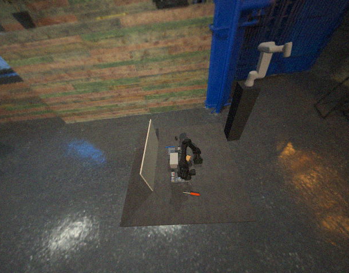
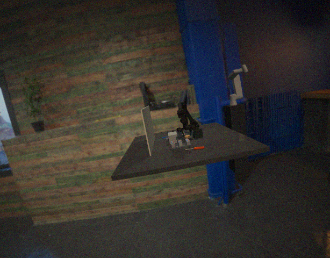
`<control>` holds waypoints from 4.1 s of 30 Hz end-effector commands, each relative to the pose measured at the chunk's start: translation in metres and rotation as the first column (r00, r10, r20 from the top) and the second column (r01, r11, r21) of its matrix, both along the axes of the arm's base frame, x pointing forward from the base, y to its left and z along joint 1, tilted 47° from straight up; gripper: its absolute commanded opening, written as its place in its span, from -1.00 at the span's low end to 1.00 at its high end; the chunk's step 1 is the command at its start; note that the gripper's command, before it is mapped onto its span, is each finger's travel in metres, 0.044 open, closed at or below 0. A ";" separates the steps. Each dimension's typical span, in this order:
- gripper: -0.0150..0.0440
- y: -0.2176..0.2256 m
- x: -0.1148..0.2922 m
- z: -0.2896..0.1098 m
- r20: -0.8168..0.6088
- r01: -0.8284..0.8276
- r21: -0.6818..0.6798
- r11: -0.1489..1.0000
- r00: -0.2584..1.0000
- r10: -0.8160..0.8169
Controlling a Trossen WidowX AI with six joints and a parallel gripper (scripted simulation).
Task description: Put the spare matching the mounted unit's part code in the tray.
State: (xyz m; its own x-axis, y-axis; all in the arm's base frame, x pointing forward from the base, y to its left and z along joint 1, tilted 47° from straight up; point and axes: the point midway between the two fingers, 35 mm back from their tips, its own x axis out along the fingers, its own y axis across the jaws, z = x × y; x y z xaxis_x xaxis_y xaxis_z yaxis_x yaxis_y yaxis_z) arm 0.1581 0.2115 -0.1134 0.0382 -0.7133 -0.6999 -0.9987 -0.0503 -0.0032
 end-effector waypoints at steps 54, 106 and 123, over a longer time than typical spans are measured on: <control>0.53 -0.059 0.006 -0.057 0.004 -0.005 -0.004 1.000 1.000 0.005; -0.49 -0.001 0.004 -0.002 0.002 -0.008 -0.003 1.000 1.000 0.008; -0.49 0.022 0.031 0.041 -0.010 -0.012 0.026 1.000 1.000 0.012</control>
State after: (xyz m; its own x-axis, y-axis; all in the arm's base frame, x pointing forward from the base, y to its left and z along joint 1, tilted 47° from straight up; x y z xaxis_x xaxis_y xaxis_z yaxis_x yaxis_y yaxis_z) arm 0.1688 0.2347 -0.0892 0.0380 -0.7101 -0.7030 -0.9979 -0.0634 0.0101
